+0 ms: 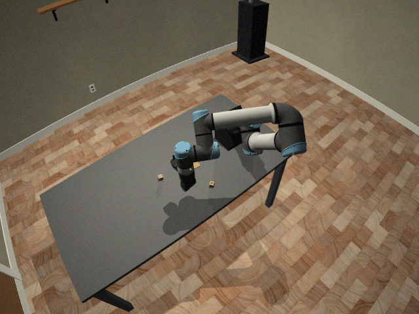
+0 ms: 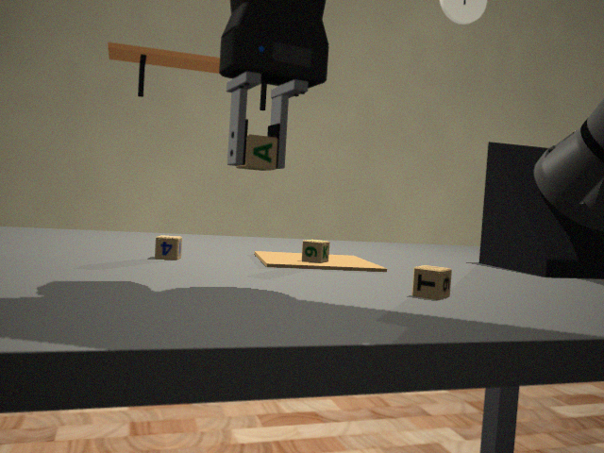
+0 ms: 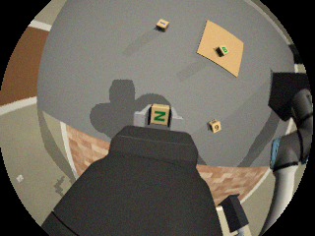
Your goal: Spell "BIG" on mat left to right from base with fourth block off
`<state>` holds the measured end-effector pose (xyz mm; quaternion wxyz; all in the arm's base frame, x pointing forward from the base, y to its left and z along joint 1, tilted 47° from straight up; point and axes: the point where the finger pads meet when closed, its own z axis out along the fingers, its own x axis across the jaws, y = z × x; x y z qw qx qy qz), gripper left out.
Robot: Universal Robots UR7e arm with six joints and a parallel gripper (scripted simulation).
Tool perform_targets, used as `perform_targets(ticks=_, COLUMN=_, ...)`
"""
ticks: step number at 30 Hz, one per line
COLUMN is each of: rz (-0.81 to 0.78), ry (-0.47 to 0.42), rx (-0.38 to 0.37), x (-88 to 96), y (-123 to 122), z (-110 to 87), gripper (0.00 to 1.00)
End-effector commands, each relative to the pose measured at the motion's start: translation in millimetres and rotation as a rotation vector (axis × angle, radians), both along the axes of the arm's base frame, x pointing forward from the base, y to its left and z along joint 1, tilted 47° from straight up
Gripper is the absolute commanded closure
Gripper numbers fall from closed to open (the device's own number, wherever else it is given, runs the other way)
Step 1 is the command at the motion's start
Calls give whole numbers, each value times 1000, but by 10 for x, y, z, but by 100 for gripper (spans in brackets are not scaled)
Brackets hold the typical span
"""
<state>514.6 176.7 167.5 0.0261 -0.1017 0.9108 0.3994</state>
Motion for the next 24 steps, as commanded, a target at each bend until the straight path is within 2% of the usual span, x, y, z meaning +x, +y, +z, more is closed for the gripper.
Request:
perform_targets(ticks=1, rz=-1, ry=-2, rx=-1, x=8, y=-16, z=13, gripper=51)
perform_targets(ticks=13, rz=23, ry=-26, rx=1, x=7, y=-11, z=-7, gripper=51)
perform_targets(ticks=24, rz=149, ry=-158, rx=8, x=28, y=10, z=-71, gripper=51)
